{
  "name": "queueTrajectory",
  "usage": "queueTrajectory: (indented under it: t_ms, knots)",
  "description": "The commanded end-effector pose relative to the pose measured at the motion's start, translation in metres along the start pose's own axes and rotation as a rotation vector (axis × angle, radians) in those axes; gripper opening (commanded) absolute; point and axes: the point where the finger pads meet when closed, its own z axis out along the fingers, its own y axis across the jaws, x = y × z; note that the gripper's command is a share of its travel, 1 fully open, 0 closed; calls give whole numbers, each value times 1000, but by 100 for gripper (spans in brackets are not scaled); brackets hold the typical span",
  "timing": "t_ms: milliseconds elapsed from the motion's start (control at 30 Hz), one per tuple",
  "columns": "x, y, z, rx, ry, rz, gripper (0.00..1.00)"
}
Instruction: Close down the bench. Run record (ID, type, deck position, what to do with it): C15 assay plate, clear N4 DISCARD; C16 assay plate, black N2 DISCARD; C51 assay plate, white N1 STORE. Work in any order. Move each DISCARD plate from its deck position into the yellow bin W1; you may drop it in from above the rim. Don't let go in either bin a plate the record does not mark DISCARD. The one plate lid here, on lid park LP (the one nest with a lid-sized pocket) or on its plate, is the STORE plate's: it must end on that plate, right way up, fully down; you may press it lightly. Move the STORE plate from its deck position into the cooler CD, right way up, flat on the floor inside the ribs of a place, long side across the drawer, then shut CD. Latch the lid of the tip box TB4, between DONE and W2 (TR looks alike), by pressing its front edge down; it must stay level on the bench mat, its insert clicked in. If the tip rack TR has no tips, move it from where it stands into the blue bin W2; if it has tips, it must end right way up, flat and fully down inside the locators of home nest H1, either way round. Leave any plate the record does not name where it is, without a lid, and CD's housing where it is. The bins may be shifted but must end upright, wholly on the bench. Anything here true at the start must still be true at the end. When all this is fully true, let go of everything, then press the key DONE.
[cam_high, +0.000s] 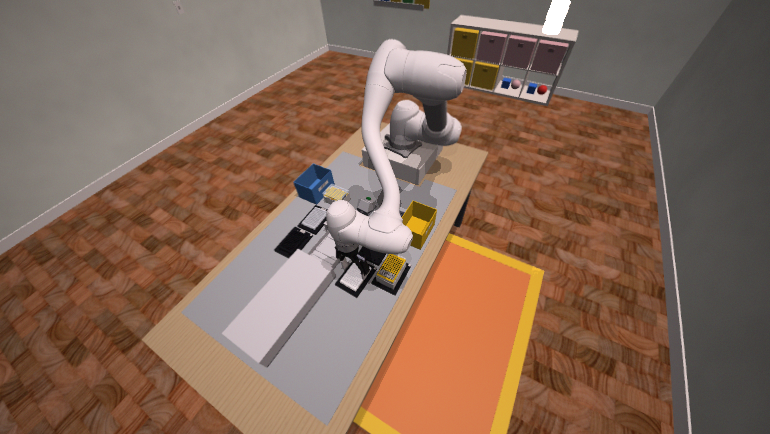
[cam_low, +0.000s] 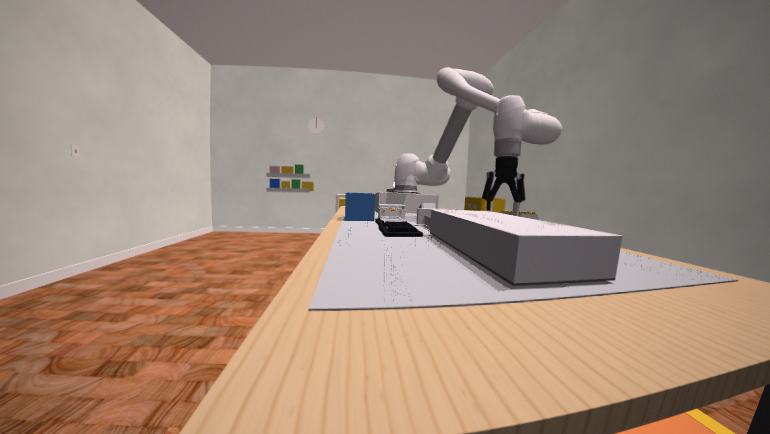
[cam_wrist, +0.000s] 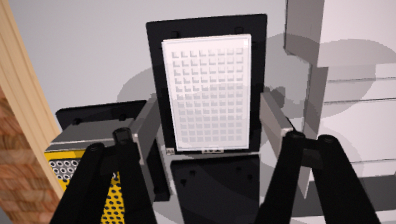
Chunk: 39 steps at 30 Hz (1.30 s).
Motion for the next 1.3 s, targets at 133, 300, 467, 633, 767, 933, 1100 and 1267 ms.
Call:
queueTrajectory:
  t_ms: [133, 300, 467, 633, 767, 933, 1100, 1267]
  knots:
    - [-1, 0, 11, 1, -2, -1, 66]
    - [-1, 0, 15, 1, -2, -1, 66]
    - [-1, 0, 15, 1, -2, -1, 66]
    - [-1, 0, 15, 1, -2, -1, 66]
    - [-1, 0, 15, 1, -2, -1, 66]
    - [-1, 0, 15, 1, -2, -1, 66]
    - [-1, 0, 15, 1, -2, -1, 66]
    - [-1, 0, 15, 1, -2, -1, 66]
